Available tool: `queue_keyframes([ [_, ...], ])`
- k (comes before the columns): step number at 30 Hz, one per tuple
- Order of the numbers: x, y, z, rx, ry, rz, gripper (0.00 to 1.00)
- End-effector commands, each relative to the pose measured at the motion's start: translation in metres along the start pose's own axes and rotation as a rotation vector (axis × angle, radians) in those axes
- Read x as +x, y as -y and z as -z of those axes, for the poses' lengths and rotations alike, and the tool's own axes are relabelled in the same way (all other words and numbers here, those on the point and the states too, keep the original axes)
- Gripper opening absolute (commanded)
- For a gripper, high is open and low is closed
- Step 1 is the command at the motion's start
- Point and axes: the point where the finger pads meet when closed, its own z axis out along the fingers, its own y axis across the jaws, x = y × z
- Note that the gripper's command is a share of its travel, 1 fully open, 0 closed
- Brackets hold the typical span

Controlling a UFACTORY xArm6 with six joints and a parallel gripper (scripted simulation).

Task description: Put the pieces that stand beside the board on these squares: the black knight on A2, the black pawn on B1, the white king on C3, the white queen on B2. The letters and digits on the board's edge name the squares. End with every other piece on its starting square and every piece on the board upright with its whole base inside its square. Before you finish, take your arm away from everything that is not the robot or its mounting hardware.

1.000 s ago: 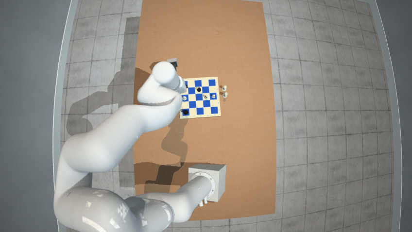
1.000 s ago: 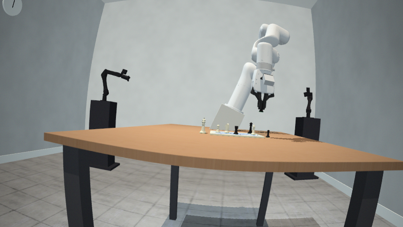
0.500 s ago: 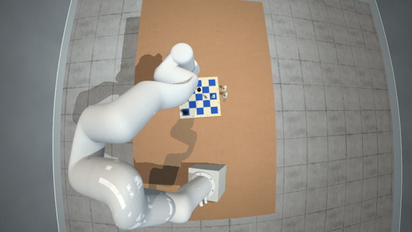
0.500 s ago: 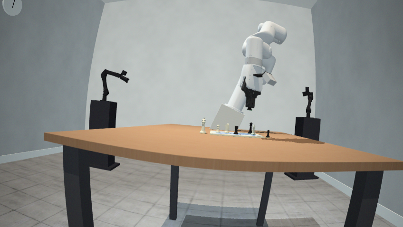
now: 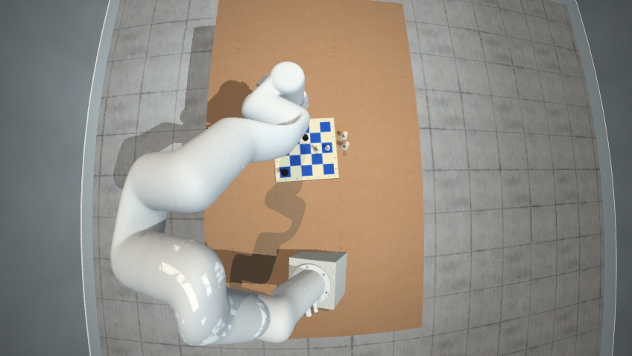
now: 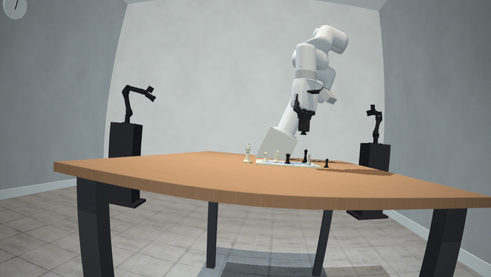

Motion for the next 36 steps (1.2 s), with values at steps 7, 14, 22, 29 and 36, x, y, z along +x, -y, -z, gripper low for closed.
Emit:
queue_keyframes([
  [7, 0.001, -0.001, -0.020, -0.002, -0.003, 0.001, 0.00],
  [14, 0.001, -0.002, -0.048, -0.002, -0.003, 0.001, 0.00],
  [22, 0.002, -0.002, -0.082, -0.002, -0.003, 0.001, 0.00],
  [29, 0.002, -0.003, -0.092, -0.002, -0.003, 0.001, 0.00],
  [36, 0.002, -0.003, -0.094, -0.002, -0.003, 0.001, 0.00],
])
